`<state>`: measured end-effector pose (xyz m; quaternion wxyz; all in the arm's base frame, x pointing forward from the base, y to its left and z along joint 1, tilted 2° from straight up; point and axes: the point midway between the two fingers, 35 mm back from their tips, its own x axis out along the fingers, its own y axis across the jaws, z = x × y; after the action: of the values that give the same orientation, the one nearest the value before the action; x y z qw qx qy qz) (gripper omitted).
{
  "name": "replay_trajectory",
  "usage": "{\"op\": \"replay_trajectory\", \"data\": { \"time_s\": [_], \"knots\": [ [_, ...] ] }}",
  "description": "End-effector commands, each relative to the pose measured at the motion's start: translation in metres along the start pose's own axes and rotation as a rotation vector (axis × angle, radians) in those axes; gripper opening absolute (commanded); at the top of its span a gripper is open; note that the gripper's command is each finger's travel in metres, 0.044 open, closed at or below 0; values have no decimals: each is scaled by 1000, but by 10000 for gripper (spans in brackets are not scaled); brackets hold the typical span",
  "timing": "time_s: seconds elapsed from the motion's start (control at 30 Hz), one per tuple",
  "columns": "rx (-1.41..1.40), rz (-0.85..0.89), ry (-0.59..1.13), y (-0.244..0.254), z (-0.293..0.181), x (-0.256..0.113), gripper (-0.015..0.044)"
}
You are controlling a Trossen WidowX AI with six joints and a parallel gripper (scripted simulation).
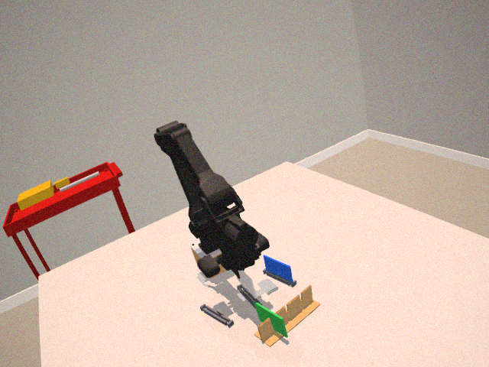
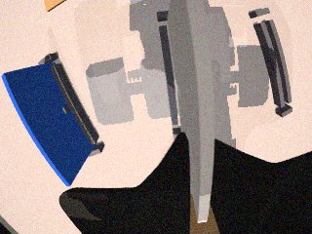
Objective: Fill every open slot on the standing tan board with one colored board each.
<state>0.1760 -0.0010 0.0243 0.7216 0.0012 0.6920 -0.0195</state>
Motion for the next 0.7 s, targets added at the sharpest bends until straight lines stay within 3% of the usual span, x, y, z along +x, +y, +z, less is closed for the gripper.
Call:
{"op": "replay_trajectory", "data": {
  "time_s": [0.0, 0.67],
  "knots": [
    [4, -1, -9, 0, 2, -8, 0],
    [4, -1, -9, 0, 2, -53, 0]
  ]
}}
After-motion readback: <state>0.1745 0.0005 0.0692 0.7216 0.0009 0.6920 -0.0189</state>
